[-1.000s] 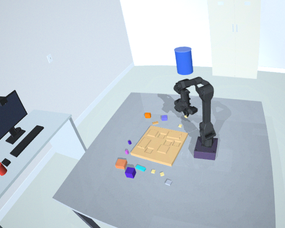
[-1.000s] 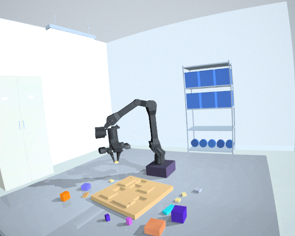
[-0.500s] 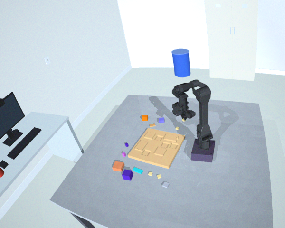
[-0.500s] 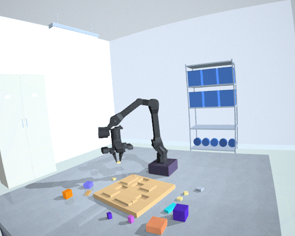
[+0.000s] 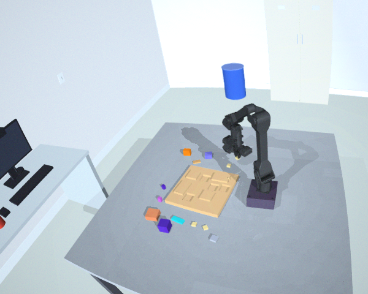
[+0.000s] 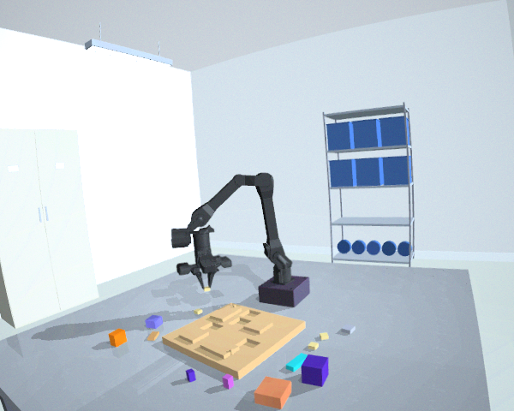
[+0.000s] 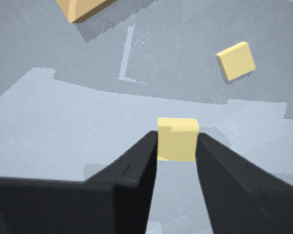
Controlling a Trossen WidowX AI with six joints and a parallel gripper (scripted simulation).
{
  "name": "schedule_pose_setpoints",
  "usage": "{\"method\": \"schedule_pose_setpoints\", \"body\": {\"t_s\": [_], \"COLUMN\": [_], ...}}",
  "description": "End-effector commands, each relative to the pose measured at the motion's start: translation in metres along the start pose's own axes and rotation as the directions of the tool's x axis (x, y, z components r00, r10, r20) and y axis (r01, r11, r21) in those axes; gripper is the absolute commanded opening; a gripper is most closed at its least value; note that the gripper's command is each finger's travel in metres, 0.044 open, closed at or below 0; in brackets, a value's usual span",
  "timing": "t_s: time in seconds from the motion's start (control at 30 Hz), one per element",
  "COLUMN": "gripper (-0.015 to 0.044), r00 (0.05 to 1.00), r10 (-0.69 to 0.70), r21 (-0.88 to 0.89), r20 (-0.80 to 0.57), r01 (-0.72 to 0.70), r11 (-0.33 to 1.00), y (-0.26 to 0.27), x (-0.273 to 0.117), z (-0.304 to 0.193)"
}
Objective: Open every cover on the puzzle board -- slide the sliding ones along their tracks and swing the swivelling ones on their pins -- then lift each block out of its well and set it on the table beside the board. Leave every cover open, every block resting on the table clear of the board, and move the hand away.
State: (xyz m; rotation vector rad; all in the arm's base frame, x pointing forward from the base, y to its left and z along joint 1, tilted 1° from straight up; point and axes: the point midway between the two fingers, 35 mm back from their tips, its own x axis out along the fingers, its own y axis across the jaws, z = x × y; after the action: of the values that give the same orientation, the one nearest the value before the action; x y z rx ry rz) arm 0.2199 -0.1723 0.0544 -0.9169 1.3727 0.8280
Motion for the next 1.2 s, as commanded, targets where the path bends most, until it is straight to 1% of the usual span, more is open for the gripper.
{"method": "schedule_pose_setpoints", "body": {"t_s": [0.0, 1.17], "gripper": [0.0080, 0.0080], "r00": [1.000, 1.000], "r10": [0.011, 0.012], "r21": [-0.004, -0.004], "r20": [0.005, 0.006], "r01": [-0.011, -0.012], "r11": [1.000, 1.000], "y": [0.002, 0.008], "x": [0.009, 0.066], "z": [0.001, 0.002]}}
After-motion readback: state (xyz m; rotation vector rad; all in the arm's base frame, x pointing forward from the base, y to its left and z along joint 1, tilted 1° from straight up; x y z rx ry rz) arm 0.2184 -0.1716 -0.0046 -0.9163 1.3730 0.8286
